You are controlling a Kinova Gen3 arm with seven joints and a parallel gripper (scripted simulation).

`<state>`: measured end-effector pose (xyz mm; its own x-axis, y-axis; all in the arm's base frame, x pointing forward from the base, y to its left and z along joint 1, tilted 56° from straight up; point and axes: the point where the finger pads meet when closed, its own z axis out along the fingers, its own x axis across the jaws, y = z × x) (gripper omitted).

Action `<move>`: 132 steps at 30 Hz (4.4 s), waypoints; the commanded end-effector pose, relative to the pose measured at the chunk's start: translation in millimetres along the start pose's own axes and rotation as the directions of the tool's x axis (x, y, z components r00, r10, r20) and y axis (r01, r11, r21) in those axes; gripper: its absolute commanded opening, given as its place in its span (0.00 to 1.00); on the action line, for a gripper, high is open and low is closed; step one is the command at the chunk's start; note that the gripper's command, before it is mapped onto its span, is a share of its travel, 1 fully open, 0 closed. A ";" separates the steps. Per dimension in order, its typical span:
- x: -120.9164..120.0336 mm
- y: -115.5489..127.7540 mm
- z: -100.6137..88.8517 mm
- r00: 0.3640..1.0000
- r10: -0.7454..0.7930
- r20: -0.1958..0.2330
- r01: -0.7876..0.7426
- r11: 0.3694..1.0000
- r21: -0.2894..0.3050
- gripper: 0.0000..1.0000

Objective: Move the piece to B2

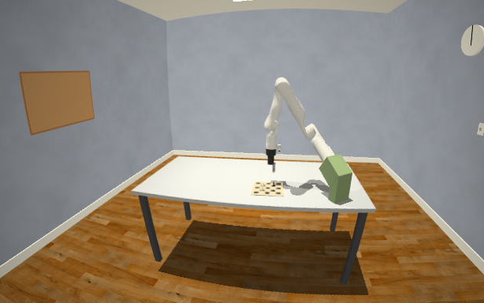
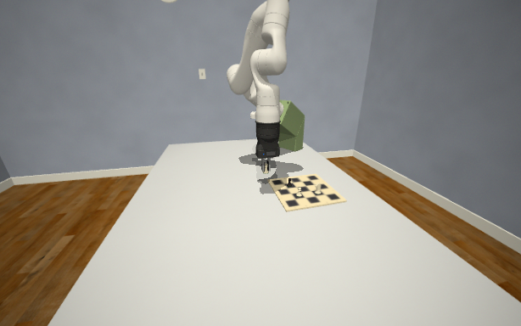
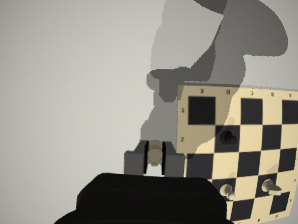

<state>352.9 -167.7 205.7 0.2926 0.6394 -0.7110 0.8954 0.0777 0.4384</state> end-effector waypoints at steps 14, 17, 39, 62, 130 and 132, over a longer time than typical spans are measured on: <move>-2.1 -2.8 47.6 1.000 0.011 -0.003 -0.010 1.000 0.009 0.00; -2.1 -2.8 50.2 1.000 0.011 -0.003 -0.011 1.000 0.009 0.00; -2.1 -3.0 70.1 1.000 0.011 -0.003 -0.011 1.000 0.009 0.00; -2.1 -3.0 70.1 1.000 0.011 -0.003 -0.011 1.000 0.009 0.00; -2.1 -3.0 74.4 1.000 0.011 -0.003 -0.011 1.000 0.009 0.00; -2.1 -3.0 74.4 1.000 0.011 -0.003 -0.011 1.000 0.009 0.15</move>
<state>374.3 -226.6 164.9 0.3016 0.6419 -0.7050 0.8954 0.0633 0.4407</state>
